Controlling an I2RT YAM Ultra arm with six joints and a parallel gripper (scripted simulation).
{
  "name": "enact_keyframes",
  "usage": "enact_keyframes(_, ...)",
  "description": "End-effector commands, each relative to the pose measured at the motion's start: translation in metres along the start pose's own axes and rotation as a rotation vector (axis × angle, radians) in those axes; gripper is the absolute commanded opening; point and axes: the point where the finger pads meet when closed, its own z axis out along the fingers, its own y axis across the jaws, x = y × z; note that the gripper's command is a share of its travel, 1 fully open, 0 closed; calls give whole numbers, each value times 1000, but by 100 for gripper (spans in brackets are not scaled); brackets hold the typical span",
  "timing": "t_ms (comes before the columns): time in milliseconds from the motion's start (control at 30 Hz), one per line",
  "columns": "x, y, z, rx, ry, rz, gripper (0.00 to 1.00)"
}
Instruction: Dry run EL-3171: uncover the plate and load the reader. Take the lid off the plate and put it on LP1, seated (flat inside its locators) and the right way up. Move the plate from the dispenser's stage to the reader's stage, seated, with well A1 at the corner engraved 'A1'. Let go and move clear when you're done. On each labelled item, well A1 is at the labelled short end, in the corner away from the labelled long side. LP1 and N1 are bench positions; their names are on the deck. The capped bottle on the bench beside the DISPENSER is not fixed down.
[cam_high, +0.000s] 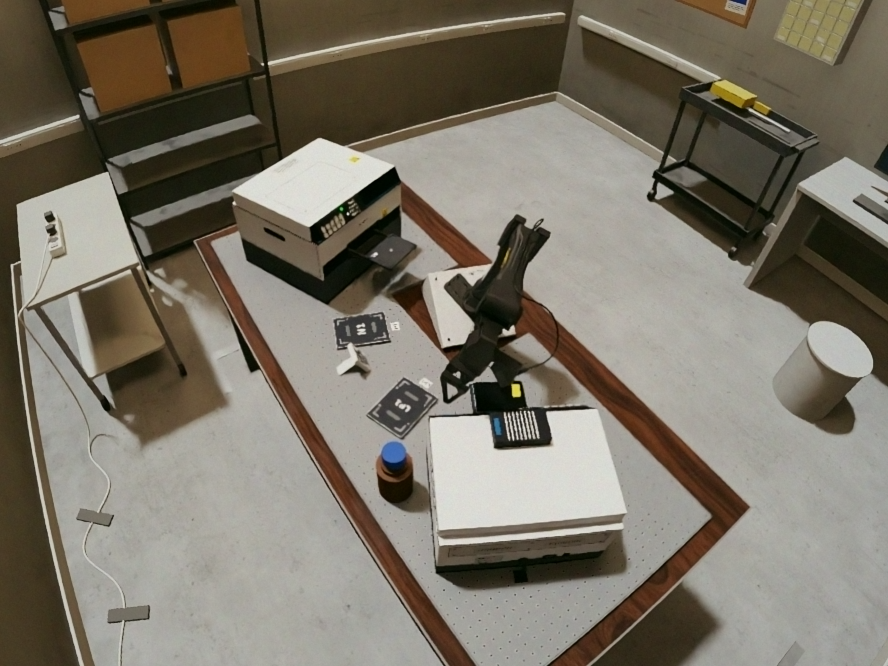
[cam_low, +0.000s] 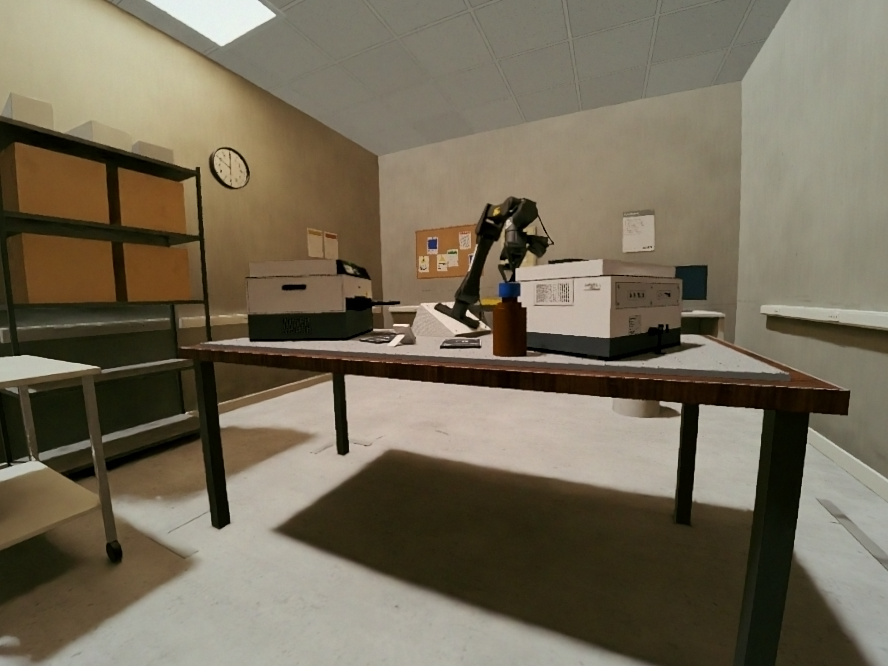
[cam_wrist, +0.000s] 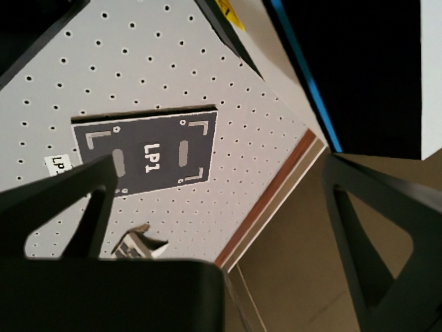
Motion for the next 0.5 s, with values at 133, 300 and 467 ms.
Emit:
enact_keyframes(133, -17, 4, -36, 23, -20, -51, 100)
enact_keyframes(300, -1, 15, -18, -104, 48, -42, 100)
enact_keyframes(467, 4, 38, -15, -130, 24, -62, 100)
